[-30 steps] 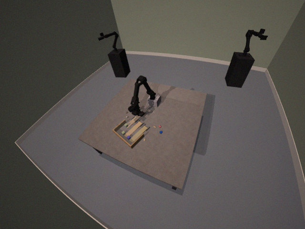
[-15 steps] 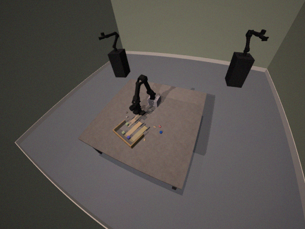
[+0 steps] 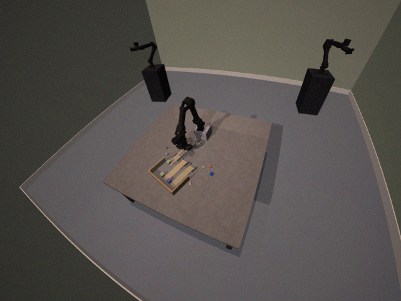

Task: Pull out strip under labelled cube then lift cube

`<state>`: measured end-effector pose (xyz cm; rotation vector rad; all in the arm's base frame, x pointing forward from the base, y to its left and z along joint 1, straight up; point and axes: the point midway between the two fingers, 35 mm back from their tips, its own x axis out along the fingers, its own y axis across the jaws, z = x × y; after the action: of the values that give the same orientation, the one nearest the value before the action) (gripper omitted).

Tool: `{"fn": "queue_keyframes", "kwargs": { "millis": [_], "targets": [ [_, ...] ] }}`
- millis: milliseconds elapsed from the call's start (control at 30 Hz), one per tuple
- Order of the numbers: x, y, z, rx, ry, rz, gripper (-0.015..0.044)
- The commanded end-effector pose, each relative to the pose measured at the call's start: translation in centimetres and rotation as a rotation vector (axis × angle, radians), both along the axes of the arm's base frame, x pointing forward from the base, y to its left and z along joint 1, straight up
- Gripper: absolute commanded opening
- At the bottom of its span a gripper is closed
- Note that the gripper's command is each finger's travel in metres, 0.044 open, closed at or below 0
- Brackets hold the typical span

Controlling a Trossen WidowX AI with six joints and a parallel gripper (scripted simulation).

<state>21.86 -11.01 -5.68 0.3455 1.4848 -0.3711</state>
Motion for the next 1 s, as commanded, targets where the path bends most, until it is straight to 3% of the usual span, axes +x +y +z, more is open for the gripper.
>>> {"fn": "queue_keyframes", "kwargs": {
  "millis": [0, 967],
  "targets": [
    [-1.5, 0.8, -0.5, 0.019, 0.031, 0.002, 0.0000],
    [-4.3, 2.2, -0.6, 0.020, 0.033, 0.002, 0.0000]
  ]
}}
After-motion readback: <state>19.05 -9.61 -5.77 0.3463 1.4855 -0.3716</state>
